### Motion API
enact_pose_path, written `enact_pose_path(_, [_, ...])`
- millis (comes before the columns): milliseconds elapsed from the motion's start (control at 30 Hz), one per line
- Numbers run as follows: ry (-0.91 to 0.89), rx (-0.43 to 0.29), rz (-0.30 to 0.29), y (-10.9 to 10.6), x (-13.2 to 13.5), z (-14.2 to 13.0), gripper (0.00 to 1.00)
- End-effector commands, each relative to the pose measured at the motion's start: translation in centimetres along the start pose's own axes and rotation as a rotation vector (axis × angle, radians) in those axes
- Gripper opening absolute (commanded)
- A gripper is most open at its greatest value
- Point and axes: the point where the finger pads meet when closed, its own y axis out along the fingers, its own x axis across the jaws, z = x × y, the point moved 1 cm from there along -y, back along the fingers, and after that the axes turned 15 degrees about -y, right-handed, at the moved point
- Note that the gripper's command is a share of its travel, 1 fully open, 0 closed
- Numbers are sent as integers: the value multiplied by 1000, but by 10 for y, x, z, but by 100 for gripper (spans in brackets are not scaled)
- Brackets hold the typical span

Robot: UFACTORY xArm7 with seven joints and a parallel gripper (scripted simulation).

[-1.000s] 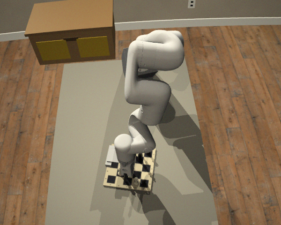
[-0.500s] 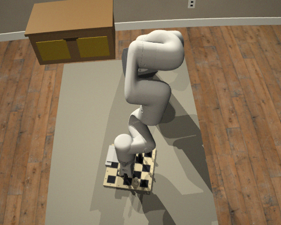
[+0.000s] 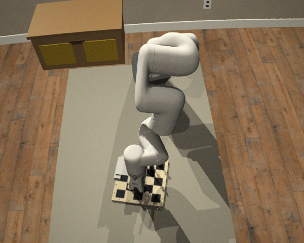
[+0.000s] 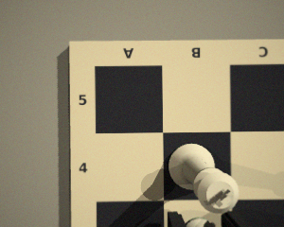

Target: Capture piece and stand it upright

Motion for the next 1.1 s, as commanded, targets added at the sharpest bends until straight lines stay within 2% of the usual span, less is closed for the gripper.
enact_pose_path(0, [0, 1, 3, -1, -1, 1, 28])
enact_pose_path(33, [0, 1, 3, -1, -1, 1, 35])
enact_pose_path(433, [0, 1, 3, -1, -1, 1, 35])
enact_pose_path(667, [0, 1, 3, -9, -1, 1, 35])
enact_pose_path(1067, [0, 1, 3, -66, -1, 1, 35])
